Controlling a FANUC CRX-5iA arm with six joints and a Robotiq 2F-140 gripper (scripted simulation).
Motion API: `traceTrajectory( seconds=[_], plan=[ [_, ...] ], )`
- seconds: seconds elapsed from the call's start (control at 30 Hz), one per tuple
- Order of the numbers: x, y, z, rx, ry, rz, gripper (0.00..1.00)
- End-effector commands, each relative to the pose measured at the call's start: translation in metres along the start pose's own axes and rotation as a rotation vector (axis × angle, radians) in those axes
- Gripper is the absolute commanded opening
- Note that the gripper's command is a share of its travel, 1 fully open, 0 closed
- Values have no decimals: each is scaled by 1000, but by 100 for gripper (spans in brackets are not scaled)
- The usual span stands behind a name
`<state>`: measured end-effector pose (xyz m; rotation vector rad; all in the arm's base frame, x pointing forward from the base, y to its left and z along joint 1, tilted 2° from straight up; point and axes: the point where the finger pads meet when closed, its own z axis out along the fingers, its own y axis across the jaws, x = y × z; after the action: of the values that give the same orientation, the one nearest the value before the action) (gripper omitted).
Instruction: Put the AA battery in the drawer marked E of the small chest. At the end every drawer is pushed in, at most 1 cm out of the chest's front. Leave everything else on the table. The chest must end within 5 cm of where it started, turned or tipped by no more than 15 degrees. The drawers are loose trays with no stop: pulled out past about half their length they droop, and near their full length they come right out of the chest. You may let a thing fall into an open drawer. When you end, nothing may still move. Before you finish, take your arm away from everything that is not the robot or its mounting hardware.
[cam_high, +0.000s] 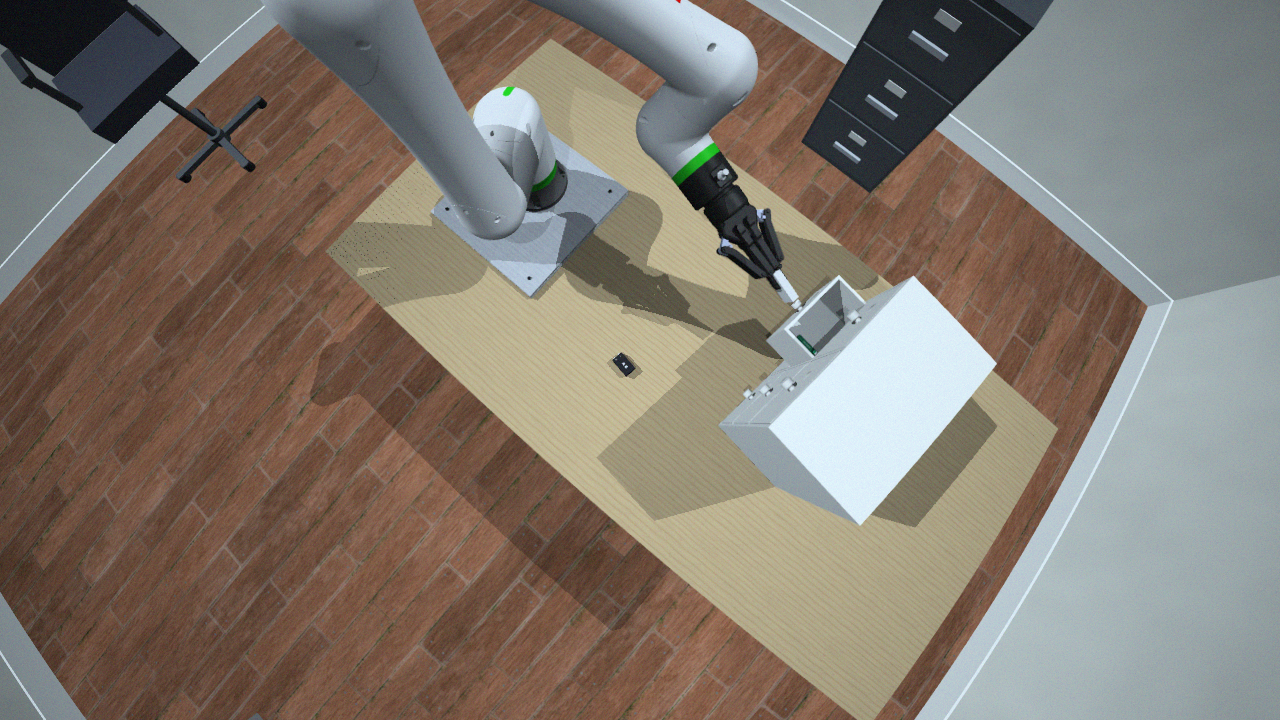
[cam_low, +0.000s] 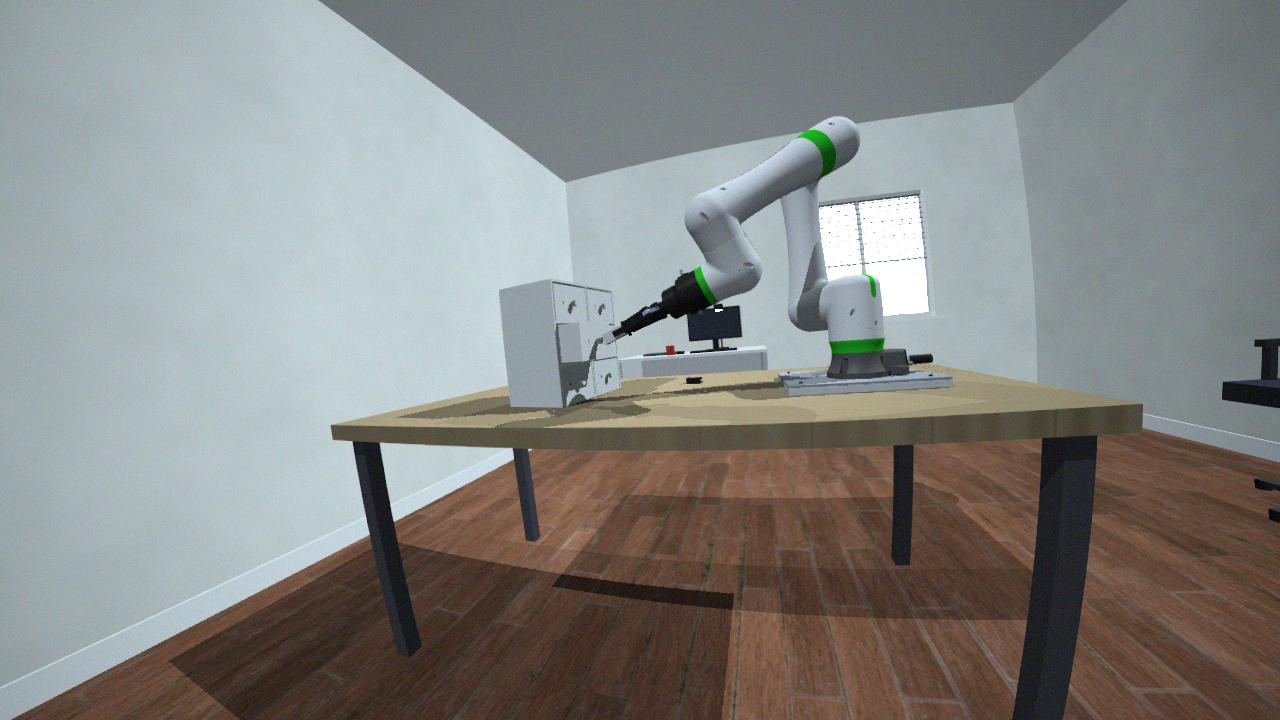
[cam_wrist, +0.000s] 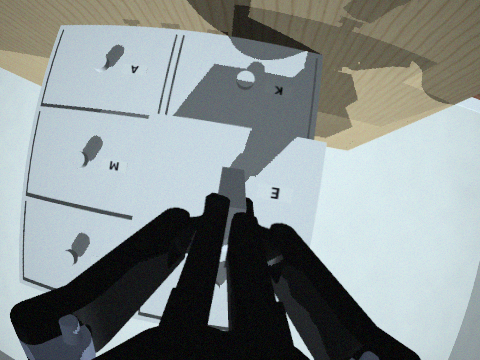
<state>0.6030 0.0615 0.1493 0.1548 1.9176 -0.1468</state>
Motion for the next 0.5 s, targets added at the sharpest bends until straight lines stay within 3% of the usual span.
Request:
traceTrajectory(
  seconds=[0.0,0.47],
  plan=[
    [-2,0,4,0,0,0,0],
    [-9,0,25,0,0,0,0]
  ],
)
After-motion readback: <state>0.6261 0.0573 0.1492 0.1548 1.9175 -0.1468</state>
